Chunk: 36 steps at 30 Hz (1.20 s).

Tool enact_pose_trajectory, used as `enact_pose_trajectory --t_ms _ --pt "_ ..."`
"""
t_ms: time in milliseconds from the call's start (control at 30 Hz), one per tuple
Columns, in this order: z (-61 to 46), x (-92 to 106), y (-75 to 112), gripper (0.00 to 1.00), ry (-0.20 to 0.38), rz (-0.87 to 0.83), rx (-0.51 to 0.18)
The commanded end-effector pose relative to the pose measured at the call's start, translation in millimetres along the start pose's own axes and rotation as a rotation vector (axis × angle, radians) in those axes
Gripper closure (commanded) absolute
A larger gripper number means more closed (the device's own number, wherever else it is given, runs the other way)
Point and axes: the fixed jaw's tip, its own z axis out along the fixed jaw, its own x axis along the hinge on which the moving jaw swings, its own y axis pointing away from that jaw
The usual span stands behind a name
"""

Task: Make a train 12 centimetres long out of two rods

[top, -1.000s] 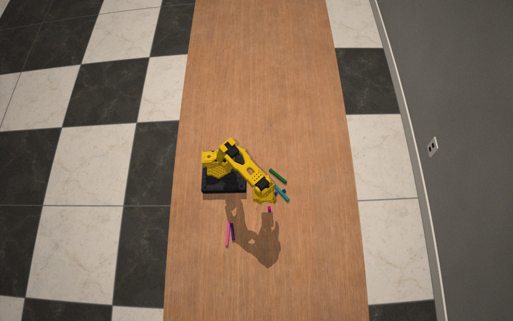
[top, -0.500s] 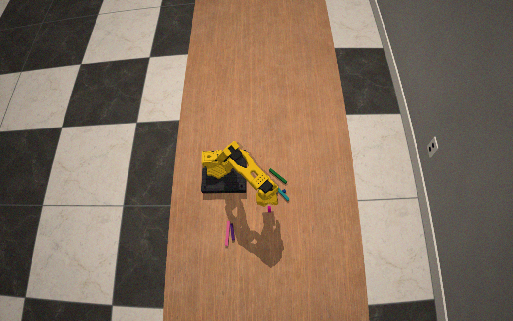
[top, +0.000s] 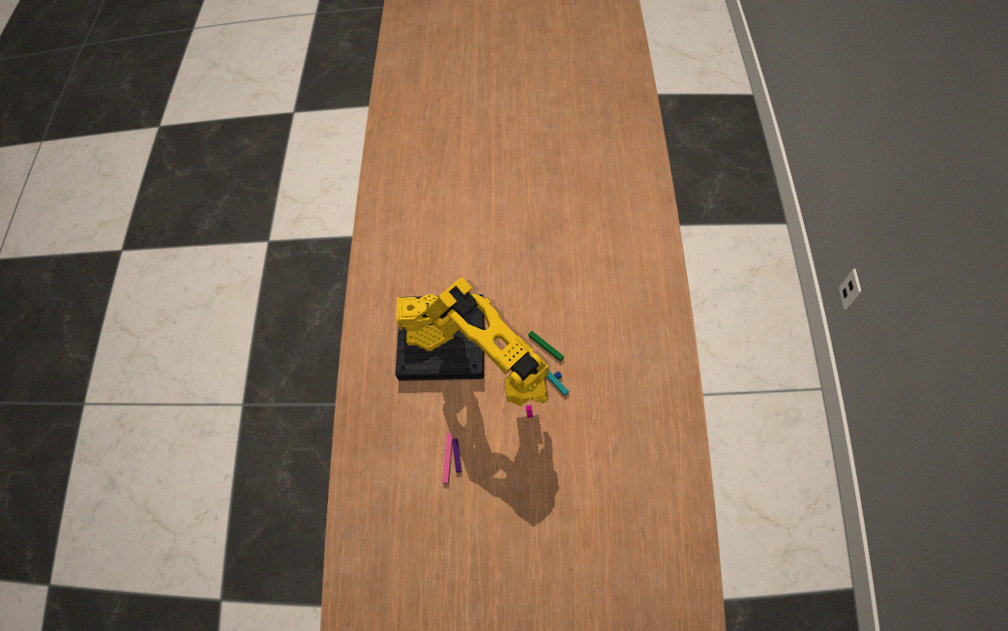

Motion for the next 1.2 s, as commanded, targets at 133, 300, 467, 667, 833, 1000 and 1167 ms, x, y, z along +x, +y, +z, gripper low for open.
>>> enact_pose_trajectory --t_ms 133,300,467,667,833,1000,1167 --pt "1.4 -1.8 -1.1 0.81 -0.014 -0.020 -0.009" --pt "1.4 -1.8 -1.1 0.81 -0.014 -0.020 -0.009" --pt "1.6 -1.8 -1.1 0.81 -0.014 -0.020 -0.009" --pt "3.6 -1.6 -1.2 0.81 -0.014 -0.020 -0.009" --pt "7.6 -1.3 -1.5 0.81 -0.014 -0.020 -0.009" --pt "15.6 -0.9 -1.9 0.81 -0.014 -0.020 -0.009" --pt "25.7 -0.8 -2.0 0.81 -0.014 -0.020 -0.009"
